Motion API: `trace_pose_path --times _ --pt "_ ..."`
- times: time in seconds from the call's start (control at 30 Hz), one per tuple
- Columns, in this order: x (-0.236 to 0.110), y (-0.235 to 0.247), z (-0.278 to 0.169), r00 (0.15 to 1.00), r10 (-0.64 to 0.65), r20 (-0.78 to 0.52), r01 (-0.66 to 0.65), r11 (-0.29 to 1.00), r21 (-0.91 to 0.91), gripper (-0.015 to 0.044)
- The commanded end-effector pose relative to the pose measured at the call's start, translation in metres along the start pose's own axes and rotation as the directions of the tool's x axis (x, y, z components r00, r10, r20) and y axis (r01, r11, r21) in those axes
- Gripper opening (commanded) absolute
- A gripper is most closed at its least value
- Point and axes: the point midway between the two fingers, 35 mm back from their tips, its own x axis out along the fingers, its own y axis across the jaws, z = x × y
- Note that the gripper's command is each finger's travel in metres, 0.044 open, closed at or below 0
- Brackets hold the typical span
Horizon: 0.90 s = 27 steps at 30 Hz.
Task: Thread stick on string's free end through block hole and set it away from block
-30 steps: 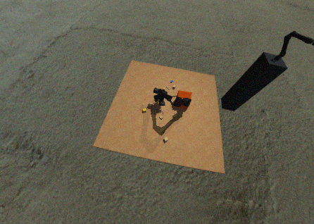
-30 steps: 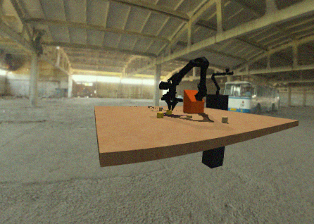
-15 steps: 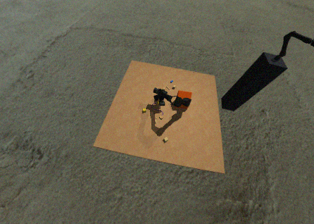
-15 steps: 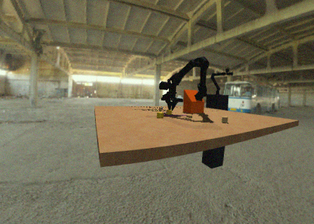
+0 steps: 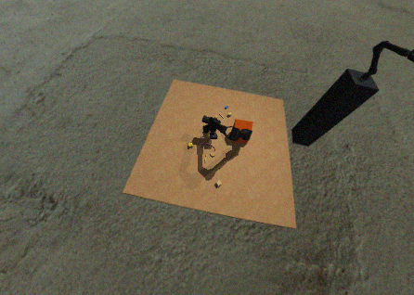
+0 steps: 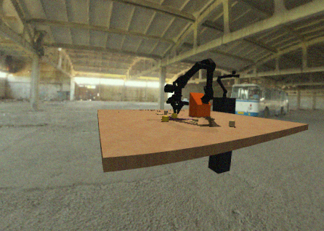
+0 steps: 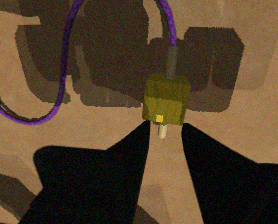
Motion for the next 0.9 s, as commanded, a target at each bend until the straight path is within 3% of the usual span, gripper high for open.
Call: trace_pose_path --times 0.0,0.6,0.63,0.87 --pt "0.015 0.002 -0.003 0.999 0.0 -0.037 -0.001 1.0 -0.017 0.0123" --pt "0.015 0.002 -0.003 0.999 0.0 -0.037 -0.001 1.0 -0.017 0.0123" --pt "0.0 0.0 0.0 1.0 0.001 0.0 -0.001 1.0 0.0 0.0117" --pt "0.0 0.0 0.0 1.0 0.001 0.0 -0.001 1.0 0.0 0.0071"
